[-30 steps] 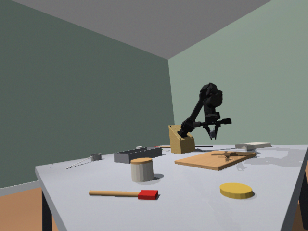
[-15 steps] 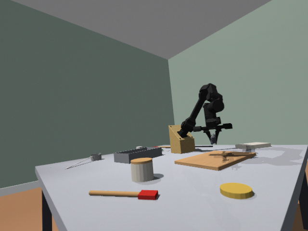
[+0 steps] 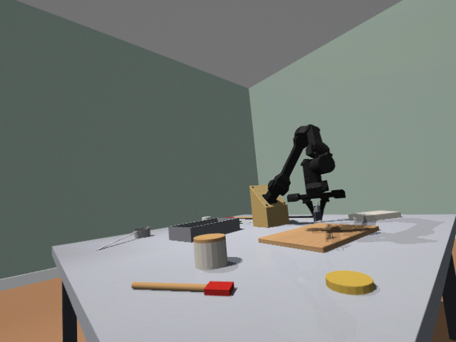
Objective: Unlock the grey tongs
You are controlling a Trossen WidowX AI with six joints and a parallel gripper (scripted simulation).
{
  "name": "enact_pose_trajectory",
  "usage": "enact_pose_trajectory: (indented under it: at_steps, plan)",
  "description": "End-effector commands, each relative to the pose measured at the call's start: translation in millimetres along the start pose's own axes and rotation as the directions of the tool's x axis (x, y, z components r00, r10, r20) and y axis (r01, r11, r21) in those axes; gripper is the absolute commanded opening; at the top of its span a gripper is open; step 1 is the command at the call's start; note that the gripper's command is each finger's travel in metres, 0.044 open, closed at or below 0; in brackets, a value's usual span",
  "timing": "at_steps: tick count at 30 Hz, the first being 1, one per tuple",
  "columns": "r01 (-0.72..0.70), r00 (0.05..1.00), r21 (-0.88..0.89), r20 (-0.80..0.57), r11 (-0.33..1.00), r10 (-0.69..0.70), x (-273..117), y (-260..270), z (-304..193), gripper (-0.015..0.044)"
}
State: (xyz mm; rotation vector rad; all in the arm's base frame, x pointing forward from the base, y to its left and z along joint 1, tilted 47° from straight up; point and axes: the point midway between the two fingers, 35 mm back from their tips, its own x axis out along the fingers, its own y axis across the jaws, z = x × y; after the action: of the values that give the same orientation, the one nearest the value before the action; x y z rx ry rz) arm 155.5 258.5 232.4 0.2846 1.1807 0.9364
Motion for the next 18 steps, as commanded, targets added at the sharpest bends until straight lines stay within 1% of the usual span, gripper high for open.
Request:
enact_pose_trajectory:
  at_steps: [1,6,18]
  plan:
    - [0.006,1.000,0.007,-0.003,1.000,-0.006,7.4,-2.0,-1.5,-0.0150]
    - [0.005,1.000,0.008,-0.003,1.000,-0.005,8.4,-2.0,-1.7,-0.0150]
    - [0.000,1.000,0.003,-0.003,1.000,0.000,6.3,-0.4,-1.4,0.0165]
